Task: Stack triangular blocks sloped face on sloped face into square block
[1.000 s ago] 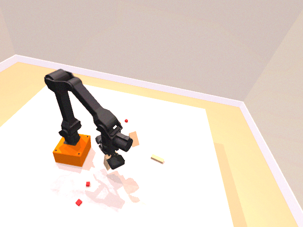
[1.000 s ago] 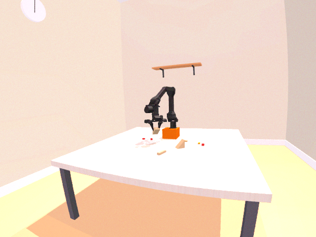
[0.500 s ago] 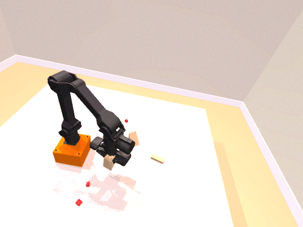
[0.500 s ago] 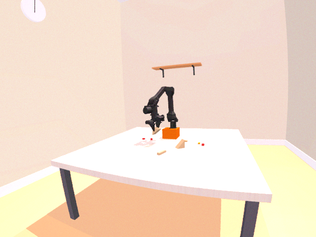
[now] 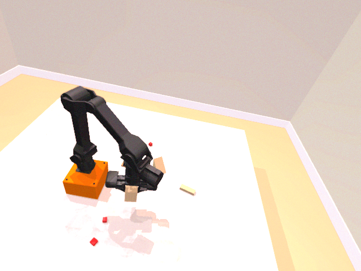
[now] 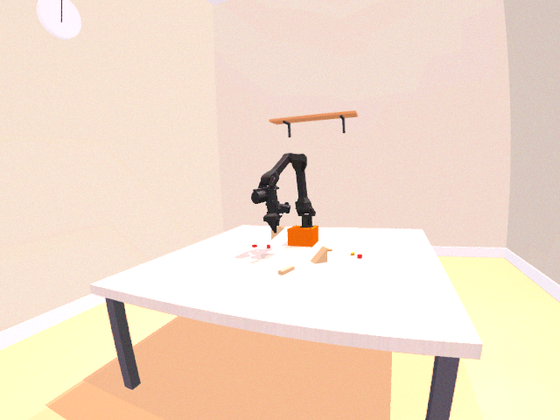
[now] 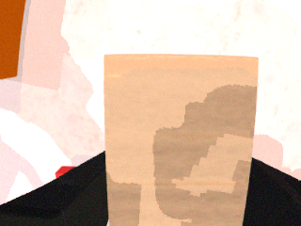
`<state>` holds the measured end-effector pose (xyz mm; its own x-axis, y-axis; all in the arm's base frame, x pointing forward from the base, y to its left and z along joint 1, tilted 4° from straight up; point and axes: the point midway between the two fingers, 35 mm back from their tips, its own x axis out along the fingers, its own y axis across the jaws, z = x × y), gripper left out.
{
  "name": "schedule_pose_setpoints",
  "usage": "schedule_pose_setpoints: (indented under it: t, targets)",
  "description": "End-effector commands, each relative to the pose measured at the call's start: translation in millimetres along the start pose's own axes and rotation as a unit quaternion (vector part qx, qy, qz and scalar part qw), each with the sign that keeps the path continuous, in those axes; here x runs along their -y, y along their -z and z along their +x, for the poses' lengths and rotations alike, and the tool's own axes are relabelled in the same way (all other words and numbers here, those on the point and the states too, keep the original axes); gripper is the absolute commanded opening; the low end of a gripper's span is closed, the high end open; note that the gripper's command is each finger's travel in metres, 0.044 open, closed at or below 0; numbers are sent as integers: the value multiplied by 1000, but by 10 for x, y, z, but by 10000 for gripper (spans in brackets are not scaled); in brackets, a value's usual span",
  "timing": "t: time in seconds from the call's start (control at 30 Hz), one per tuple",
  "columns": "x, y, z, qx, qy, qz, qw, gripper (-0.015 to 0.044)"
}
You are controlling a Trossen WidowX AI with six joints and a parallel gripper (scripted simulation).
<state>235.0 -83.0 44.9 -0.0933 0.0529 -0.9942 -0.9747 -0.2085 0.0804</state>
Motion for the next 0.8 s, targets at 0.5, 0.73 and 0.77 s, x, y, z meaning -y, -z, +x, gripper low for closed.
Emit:
schedule_pose_setpoints:
  t: [0.5, 0.73, 0.77]
  targets:
    - [19, 7, 12, 31, -21, -245, 969, 0]
    - [121, -48, -25, 31, -20, -242, 969, 0]
    - [154, -67, -37, 30, -20, -241, 970, 0]
